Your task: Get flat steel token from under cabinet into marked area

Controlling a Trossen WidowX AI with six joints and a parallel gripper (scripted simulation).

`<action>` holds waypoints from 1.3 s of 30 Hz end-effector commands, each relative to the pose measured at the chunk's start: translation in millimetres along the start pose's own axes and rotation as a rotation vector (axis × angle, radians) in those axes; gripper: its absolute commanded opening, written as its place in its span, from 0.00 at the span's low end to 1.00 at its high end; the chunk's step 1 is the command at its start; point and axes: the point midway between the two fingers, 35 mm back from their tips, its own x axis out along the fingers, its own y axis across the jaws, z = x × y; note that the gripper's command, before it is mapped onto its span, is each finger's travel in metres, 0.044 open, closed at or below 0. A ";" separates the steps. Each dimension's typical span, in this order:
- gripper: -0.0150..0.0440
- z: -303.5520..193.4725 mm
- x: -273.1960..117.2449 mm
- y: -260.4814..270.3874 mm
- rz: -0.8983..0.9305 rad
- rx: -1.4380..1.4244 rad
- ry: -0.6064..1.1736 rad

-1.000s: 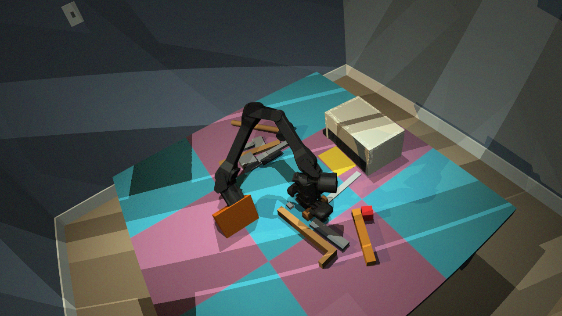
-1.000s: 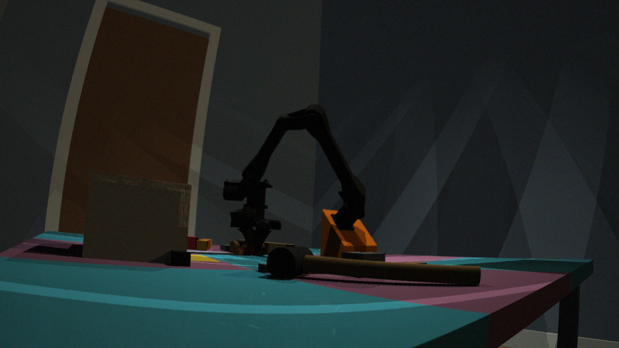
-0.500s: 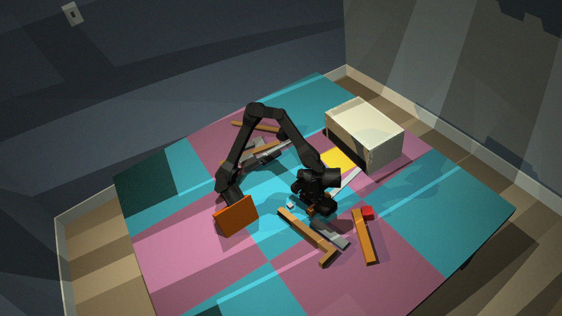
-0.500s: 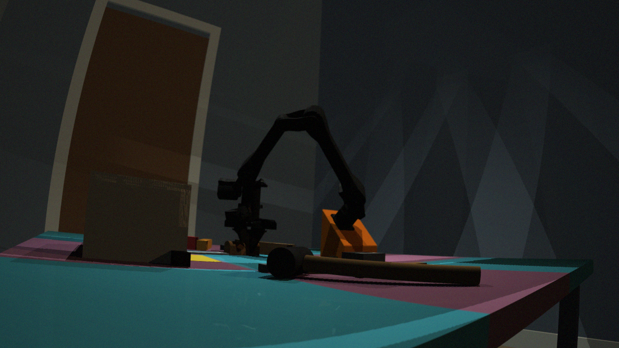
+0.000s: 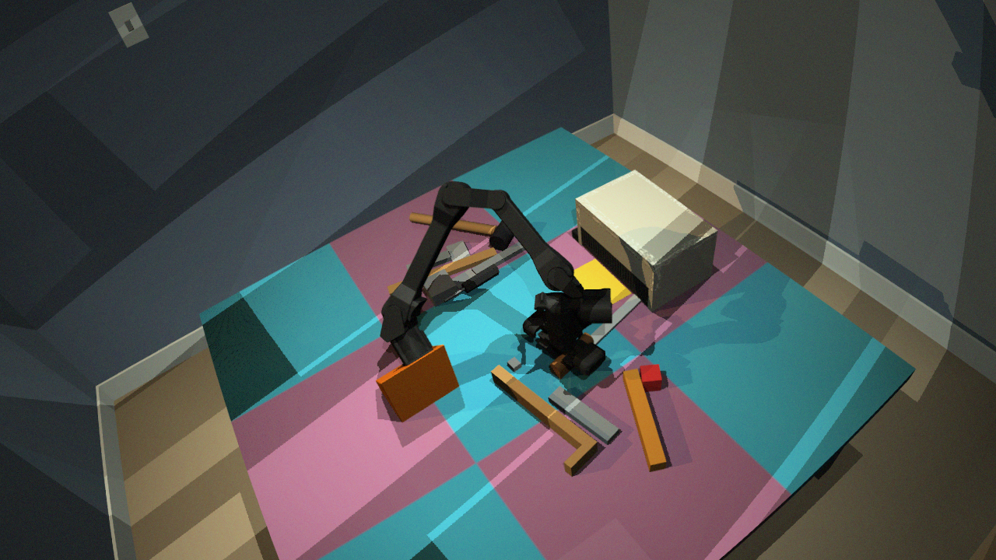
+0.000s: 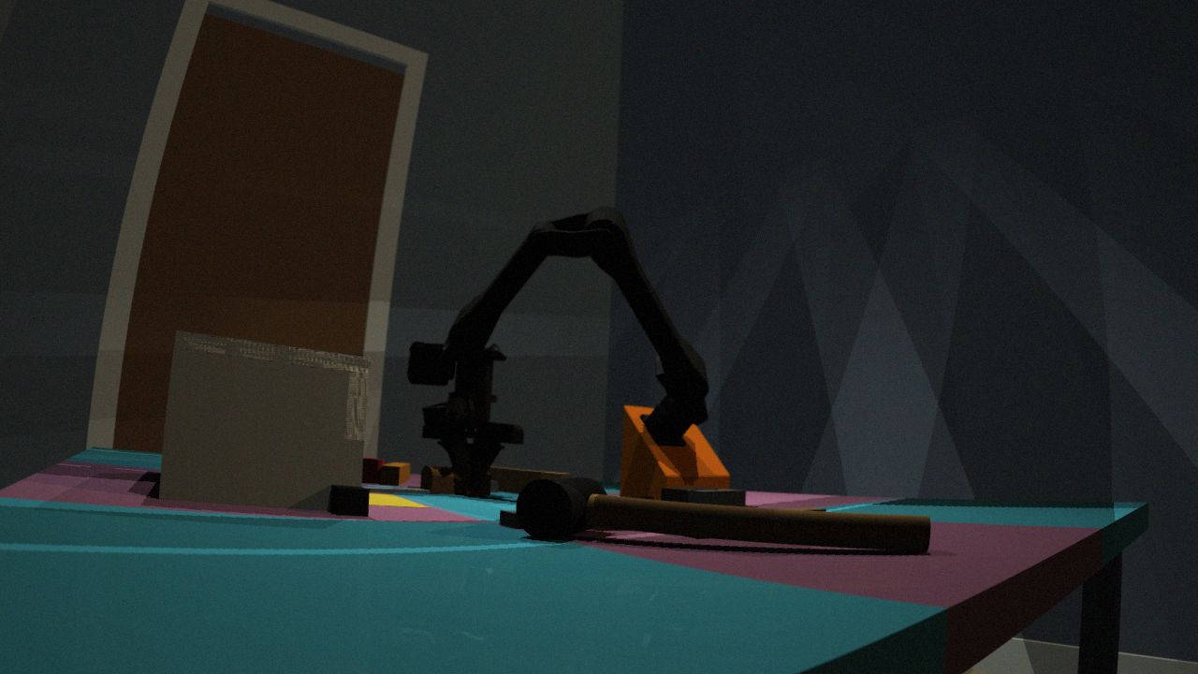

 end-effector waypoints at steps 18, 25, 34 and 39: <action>0.25 31.5 -0.4 -0.5 -0.001 -0.002 -0.004; 0.25 40.7 -0.4 -0.5 -0.001 -0.003 -0.004; 0.25 52.0 -0.4 -0.5 -0.001 -0.003 -0.004; 0.25 58.1 -0.5 -0.6 -0.001 -0.003 -0.005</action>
